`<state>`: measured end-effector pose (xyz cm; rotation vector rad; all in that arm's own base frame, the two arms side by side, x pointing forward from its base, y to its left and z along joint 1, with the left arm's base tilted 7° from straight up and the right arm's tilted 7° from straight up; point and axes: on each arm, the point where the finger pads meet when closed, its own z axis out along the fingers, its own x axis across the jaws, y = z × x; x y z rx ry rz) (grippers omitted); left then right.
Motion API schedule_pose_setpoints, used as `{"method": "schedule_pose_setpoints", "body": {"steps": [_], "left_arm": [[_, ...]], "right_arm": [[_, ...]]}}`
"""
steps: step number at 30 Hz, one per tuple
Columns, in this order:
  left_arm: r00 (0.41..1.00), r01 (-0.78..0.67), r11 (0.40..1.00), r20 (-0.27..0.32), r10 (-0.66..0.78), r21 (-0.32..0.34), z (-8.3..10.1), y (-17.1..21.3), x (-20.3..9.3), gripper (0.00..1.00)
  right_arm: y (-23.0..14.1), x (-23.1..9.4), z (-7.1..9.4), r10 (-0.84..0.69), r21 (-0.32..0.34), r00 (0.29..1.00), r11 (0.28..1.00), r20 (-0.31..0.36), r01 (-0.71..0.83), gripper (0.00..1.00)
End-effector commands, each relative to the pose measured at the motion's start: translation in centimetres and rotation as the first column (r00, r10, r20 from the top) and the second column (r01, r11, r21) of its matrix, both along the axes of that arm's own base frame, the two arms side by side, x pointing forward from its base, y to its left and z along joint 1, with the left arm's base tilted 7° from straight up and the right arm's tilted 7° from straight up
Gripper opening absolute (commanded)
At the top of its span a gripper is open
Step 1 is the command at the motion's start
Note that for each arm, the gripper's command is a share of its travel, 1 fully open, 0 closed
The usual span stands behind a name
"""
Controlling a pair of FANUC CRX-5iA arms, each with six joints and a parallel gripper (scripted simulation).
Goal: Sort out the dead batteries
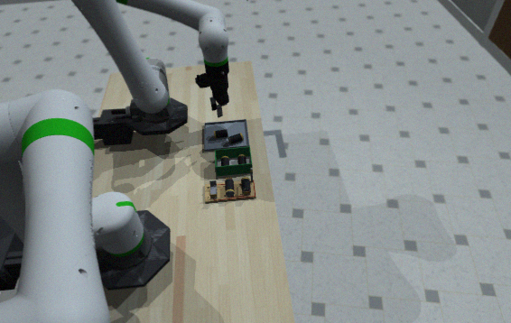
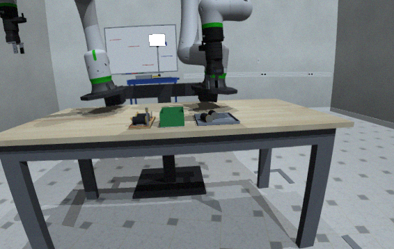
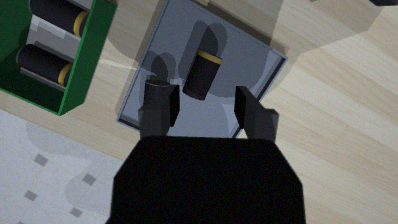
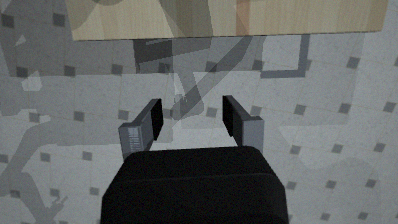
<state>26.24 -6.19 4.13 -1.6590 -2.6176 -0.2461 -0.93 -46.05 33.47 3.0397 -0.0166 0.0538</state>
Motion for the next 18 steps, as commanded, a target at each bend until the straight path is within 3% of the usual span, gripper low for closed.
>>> {"method": "schedule_pose_setpoints", "body": {"steps": [1,9,18], "left_arm": [[0.964,0.263,0.964,-0.015,-0.264,-0.036,0.52,-0.39,0.55,0.90],[0.925,0.378,0.925,-0.030,-0.379,-0.032,0.52,-0.38,0.55,0.90],[0.924,0.381,0.924,-0.030,-0.382,-0.032,0.52,-0.38,0.55,0.90]], "right_arm": [[0.07,-0.57,0.82,-0.013,-0.013,1.000,1.000,-0.005,0.013,1.00],[0.07,-0.57,0.82,-0.013,-0.013,1.000,1.000,-0.005,0.013,1.00],[0.07,-0.57,0.82,-0.013,-0.013,1.000,1.000,-0.005,0.013,1.00]]}}
